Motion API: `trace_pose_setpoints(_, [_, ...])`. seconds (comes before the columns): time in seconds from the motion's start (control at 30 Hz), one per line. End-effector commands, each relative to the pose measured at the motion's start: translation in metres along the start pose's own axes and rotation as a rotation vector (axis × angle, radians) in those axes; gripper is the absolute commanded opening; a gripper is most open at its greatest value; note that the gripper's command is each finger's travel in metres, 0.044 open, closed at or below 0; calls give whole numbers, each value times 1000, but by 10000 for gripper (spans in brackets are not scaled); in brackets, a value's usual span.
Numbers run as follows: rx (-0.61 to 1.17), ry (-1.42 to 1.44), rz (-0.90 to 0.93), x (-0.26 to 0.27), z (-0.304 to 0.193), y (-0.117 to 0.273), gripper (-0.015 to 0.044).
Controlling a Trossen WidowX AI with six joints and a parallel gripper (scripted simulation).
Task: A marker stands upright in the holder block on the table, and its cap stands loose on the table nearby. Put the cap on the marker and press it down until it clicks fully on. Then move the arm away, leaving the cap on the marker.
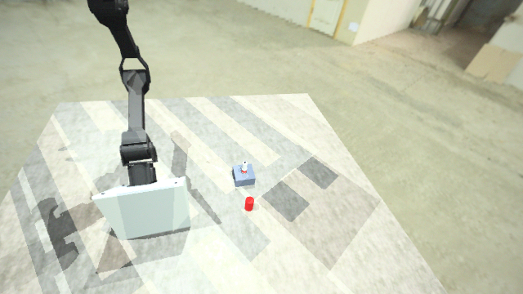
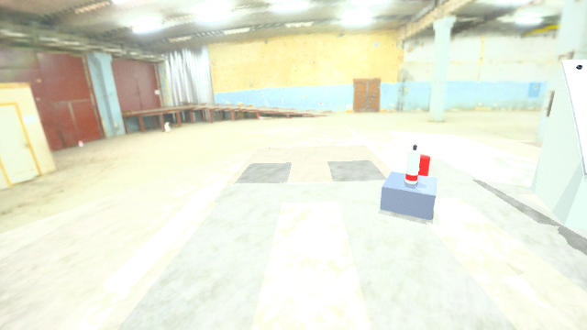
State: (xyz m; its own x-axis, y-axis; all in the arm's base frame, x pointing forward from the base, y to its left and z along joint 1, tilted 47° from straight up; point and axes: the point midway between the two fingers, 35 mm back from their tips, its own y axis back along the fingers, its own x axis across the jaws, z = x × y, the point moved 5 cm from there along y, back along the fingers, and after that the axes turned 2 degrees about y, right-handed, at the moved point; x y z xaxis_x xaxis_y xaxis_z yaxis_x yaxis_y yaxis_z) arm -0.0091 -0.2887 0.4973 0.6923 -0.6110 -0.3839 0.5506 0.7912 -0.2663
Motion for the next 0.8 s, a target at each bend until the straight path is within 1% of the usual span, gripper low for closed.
trace_pose_setpoints(0.0, [0, 2, 5, 2, 0, 0, 374])
trace_pose_setpoints(0.17, [-11, 57, 137, 43, -4, 9, 247])
trace_pose_setpoints(0.33, [-25, 156, 291, 86, -9, 15, 247])
trace_pose_setpoints(0.47, [-49, 281, 489, 138, -18, 30, 247])
trace_pose_setpoints(0.63, [-90, 432, 741, 198, -32, 61, 247])
trace_pose_setpoints(0.77, [-128, 568, 912, 241, -48, 95, 247])
